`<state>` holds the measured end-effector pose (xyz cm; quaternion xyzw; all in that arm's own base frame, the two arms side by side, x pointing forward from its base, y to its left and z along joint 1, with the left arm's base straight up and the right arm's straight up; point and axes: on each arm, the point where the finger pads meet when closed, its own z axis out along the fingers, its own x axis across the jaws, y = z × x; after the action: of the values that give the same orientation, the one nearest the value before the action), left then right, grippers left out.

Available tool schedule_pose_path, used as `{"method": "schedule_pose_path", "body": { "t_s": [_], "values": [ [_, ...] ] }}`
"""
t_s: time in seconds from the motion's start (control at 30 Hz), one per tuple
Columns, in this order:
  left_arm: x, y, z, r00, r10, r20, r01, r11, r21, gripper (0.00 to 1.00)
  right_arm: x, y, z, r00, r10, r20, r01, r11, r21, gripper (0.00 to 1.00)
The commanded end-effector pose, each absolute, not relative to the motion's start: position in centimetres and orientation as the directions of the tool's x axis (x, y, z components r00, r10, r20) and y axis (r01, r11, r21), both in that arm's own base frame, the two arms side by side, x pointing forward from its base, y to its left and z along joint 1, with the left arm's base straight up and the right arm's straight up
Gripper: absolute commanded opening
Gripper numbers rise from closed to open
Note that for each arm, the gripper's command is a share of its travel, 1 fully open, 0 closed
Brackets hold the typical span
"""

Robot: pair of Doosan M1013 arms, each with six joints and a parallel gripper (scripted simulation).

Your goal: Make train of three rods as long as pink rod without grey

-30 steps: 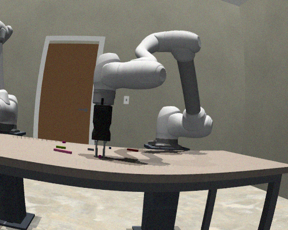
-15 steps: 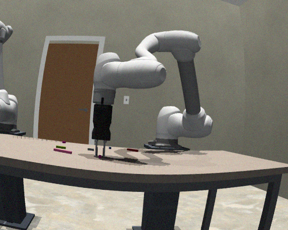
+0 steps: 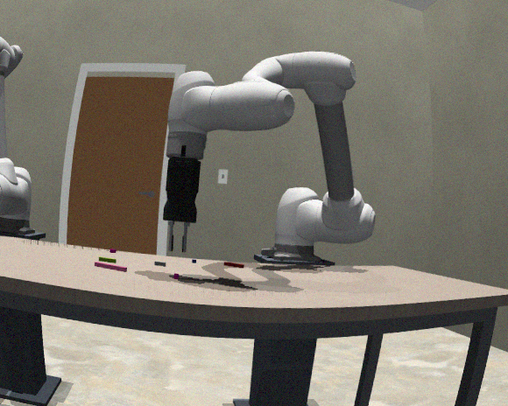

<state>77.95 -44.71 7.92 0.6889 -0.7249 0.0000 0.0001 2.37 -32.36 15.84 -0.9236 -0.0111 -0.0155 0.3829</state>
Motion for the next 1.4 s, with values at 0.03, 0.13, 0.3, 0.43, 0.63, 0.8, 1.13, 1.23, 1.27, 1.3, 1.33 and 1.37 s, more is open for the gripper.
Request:
{"method": "schedule_pose_path", "body": {
  "t_s": [0.03,0.13,0.3,0.43,0.63,0.8,1.13,1.23,1.27,1.3,1.33,1.37],
  "values": [
    [78.0,-44.7,10.1,-0.051,-0.999,0.001,-0.999,0.051,-0.002,0.54,2.4,-32.4,15.9,0.999,0.008,0.038,0.032,-0.707,-0.706,1.00],
    [78.0,-44.7,10.9,-0.051,-0.999,0.001,-0.999,0.051,-0.002,0.54,2.4,-32.4,15.9,0.999,0.008,0.038,0.032,-0.707,-0.706,1.00],
    [78.0,-44.7,11.3,-0.051,-0.999,0.001,-0.999,0.051,-0.002,0.54,2.4,-32.4,15.9,0.999,0.008,0.038,0.032,-0.707,-0.706,1.00],
    [78.0,-44.7,11.3,-0.051,-0.999,0.001,-0.999,0.051,-0.002,1.00,2.4,-32.4,15.9,0.999,0.008,0.038,0.032,-0.707,-0.706,1.00],
    [78.0,-44.7,11.3,-0.051,-0.999,0.001,-0.999,0.051,-0.002,1.00,2.4,-32.4,15.9,0.999,0.008,0.038,0.032,-0.707,-0.706,1.00],
    [78.0,-44.7,11.3,-0.051,-0.999,0.001,-0.999,0.051,-0.002,1.00,2.4,-32.4,15.9,0.999,0.008,0.038,0.032,-0.707,-0.706,1.00],
    [77.2,-45.6,11.2,-0.090,-0.996,0.001,-0.996,0.090,-0.002,1.00,2.4,-32.4,15.9,0.999,0.008,0.038,0.032,-0.707,-0.706,1.00],
    [74.5,-48.2,11.1,-0.212,-0.977,0.000,-0.977,0.212,-0.002,1.00,2.4,-32.4,15.9,0.999,0.008,0.038,0.032,-0.707,-0.706,1.00],
    [73.9,-48.7,11.0,-0.235,-0.972,0.000,-0.972,0.235,-0.002,1.00,2.4,-32.4,15.9,0.999,0.008,0.038,0.032,-0.707,-0.706,1.00],
    [73.3,-49.3,11.0,-0.265,-0.964,0.000,-0.964,0.265,-0.002,1.00,2.4,-32.4,15.9,0.999,0.008,0.038,0.032,-0.707,-0.706,1.00],
    [72.6,-49.9,11.0,-0.294,-0.956,0.000,-0.956,0.294,-0.002,1.00,2.4,-32.4,15.9,0.999,0.008,0.038,0.032,-0.707,-0.706,1.00],
    [71.9,-50.5,10.9,-0.321,-0.947,0.000,-0.947,0.321,-0.002,1.00,2.4,-32.4,15.9,0.999,0.008,0.038,0.032,-0.707,-0.706,1.00]
  ]
}}
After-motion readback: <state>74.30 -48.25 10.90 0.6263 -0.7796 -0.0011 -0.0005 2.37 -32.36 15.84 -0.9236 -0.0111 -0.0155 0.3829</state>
